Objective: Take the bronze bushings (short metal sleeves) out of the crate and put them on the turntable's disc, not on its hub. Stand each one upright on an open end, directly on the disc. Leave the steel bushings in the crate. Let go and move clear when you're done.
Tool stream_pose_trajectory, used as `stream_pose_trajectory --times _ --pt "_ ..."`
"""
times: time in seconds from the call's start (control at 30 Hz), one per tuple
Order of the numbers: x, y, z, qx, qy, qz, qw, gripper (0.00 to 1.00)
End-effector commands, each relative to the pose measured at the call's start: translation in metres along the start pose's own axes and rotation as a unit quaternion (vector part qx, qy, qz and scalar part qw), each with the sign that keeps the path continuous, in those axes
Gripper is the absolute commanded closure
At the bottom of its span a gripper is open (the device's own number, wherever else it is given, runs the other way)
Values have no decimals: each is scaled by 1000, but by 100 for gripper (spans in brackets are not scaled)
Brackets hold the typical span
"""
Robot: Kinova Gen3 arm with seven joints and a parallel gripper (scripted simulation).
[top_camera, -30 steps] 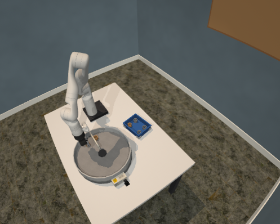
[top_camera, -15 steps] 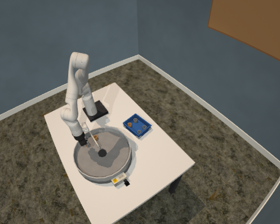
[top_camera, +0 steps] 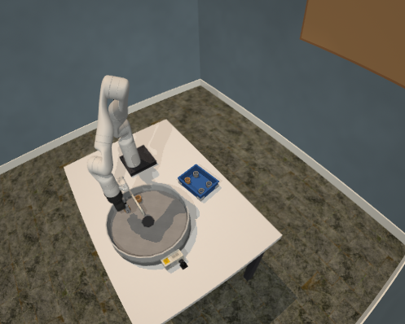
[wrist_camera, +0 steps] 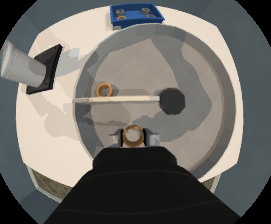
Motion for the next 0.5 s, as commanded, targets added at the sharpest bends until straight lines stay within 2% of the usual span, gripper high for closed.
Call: stream_pose_trajectory --times 0.0,0.47 --pt "0 1 0 0 0 1 1000 100" --pt "0 -6 0 0 0 1 1000 100"
Point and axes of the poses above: the point where the finger pads meet when closed, its own y axis back along the fingers, its own x axis across the jaws, z = x × y, the point moved 7 cm from there along y, back along the fingers, and after that the axes turned 2 degrees about y, right-handed, at the moved point
